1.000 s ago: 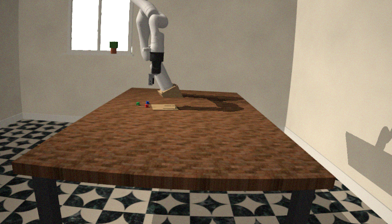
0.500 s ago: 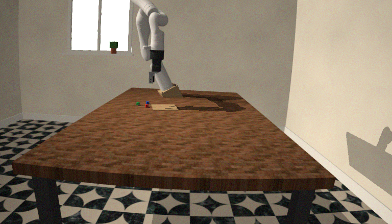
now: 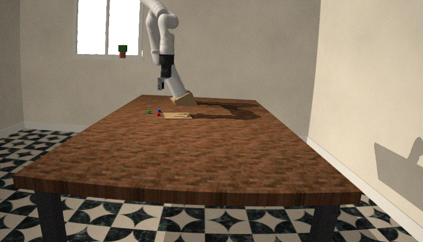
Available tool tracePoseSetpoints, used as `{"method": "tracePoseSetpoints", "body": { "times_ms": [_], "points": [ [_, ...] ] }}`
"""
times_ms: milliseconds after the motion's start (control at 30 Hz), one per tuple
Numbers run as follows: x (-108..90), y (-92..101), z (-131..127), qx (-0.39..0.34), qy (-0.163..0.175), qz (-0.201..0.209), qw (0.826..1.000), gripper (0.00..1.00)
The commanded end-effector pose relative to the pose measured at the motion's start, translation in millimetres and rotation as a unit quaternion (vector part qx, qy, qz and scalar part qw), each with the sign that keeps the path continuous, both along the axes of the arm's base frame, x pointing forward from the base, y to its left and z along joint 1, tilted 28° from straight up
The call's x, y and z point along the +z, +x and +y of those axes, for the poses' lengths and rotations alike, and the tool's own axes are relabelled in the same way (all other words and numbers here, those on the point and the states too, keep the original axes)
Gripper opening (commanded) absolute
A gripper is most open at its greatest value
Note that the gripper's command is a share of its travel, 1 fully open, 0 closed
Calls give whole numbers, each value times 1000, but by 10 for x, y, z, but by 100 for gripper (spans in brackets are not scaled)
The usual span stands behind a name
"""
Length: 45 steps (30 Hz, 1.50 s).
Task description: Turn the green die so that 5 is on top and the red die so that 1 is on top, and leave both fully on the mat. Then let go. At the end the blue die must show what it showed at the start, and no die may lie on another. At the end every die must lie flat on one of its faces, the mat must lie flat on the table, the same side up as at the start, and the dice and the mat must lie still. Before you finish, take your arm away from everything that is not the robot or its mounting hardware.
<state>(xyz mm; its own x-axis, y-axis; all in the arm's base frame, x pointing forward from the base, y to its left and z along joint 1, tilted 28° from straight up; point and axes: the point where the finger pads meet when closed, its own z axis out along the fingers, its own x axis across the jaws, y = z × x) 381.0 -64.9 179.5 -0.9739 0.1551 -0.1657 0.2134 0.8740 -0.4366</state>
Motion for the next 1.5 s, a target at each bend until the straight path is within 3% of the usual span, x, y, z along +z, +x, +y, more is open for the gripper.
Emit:
{"method": "tracePoseSetpoints", "body": {
  "times_ms": [0, 67, 333, 367, 667, 700, 1000, 1033, 1467],
  "points": [
    [9, 5, 6, 1, 1, -1, 1000, 100],
    [49, -92, -118, -16, 2, -10, 1000, 100],
    [49, -92, -118, -16, 2, -10, 1000, 100],
    [89, -214, -259, -36, 4, -21, 999, 100],
    [89, -214, -259, -36, 4, -21, 999, 100],
    [121, -343, -392, -56, 6, -31, 998, 100],
    [121, -343, -392, -56, 6, -31, 998, 100],
    [143, -456, -499, -72, 8, -39, 997, 100],
    [154, -536, -568, -84, 10, -45, 995, 100]
  ]
}}
